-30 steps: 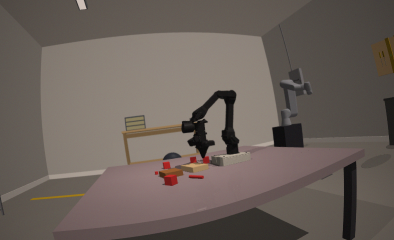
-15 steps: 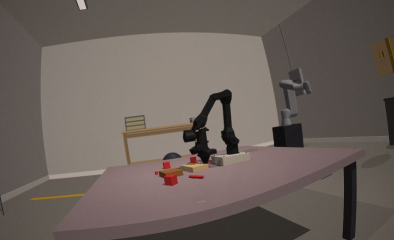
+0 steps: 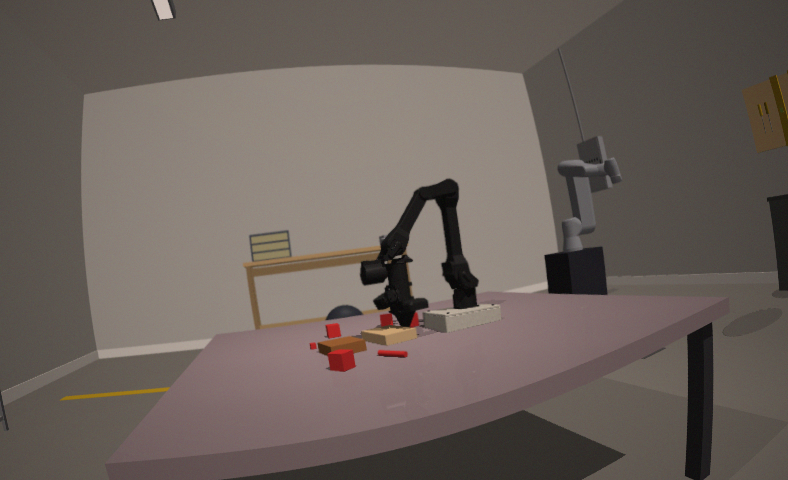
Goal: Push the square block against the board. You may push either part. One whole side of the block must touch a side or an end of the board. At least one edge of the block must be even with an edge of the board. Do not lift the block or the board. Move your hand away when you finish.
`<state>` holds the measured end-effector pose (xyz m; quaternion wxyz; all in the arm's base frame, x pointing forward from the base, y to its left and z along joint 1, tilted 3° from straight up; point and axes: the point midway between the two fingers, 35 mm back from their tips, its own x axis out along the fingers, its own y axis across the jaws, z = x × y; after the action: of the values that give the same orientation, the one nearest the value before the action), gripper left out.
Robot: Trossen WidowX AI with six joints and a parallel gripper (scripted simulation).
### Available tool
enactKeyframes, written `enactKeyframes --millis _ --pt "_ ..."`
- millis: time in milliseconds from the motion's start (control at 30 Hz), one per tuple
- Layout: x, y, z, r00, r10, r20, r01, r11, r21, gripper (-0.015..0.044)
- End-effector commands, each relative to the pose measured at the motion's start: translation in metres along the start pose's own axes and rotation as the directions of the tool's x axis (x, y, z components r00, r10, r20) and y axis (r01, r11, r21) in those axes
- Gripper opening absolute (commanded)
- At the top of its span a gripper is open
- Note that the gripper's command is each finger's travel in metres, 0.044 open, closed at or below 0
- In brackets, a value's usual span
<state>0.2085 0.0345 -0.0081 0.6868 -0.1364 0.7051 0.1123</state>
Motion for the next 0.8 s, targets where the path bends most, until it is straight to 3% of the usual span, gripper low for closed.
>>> enactKeyframes --millis 0,767 --pt "-0.001 0.0 0.008 1.0 0.003 0.007 -0.003 1.0 0.004 0.0" --pt "-0.001 0.0 0.037 1.0 0.003 0.009 -0.003 1.0 0.004 0.0"
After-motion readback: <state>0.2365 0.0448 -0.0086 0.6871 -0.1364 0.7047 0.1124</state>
